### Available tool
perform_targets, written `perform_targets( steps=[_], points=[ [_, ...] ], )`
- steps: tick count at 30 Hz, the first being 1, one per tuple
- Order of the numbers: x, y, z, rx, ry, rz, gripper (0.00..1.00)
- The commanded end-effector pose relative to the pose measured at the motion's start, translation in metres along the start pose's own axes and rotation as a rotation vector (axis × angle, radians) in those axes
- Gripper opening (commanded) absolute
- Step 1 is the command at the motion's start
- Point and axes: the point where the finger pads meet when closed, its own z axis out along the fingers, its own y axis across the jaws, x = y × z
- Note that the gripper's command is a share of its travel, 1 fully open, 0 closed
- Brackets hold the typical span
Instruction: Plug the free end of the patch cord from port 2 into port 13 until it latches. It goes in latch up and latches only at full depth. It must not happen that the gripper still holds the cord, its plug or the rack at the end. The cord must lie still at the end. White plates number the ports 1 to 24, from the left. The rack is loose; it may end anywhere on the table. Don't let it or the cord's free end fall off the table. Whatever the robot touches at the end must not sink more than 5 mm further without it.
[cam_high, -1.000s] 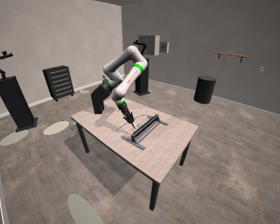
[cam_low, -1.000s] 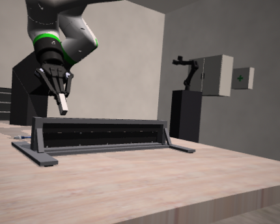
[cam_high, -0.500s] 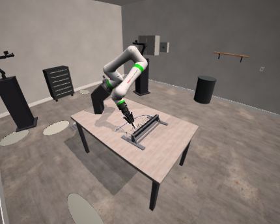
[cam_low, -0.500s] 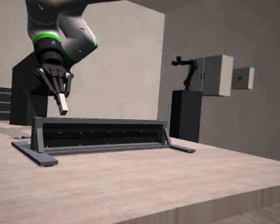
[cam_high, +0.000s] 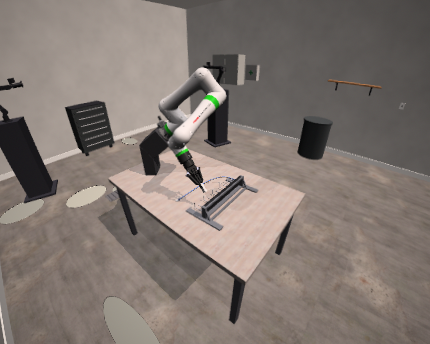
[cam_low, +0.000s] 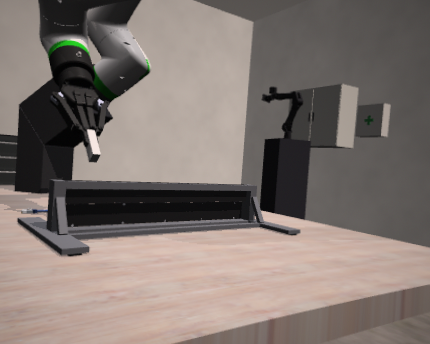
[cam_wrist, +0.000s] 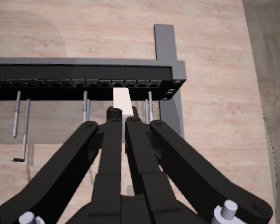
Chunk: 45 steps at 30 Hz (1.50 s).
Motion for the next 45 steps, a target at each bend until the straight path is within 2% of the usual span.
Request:
perform_targets(
  steps=[1,3,5,11,15,26,37,39,41,45],
  points=[
    [0.000,0.000,-0.027,0.000,0.000,0.000,0.00],
    [0.000,0.000,-0.044,0.000,0.000,0.000,0.00],
    [0.000,0.000,-0.044,0.000,0.000,0.000,0.00],
    [0.000,0.000,-0.086,0.000,0.000,0.000,0.00],
    [0.000,0.000,-0.099,0.000,0.000,0.000,0.00],
    [-0.005,0.000,-0.100,0.003,-0.016,0.038,0.00],
    [-0.059,0.003,-0.090,-0.013,-0.192,0.434,0.00],
    [-0.059,0.003,-0.090,-0.013,-0.192,0.434,0.00],
    [-0.074,0.005,-0.088,-0.033,-0.244,0.550,0.00],
    [-0.090,0.008,-0.087,-0.062,-0.296,0.669,0.00]
  ],
)
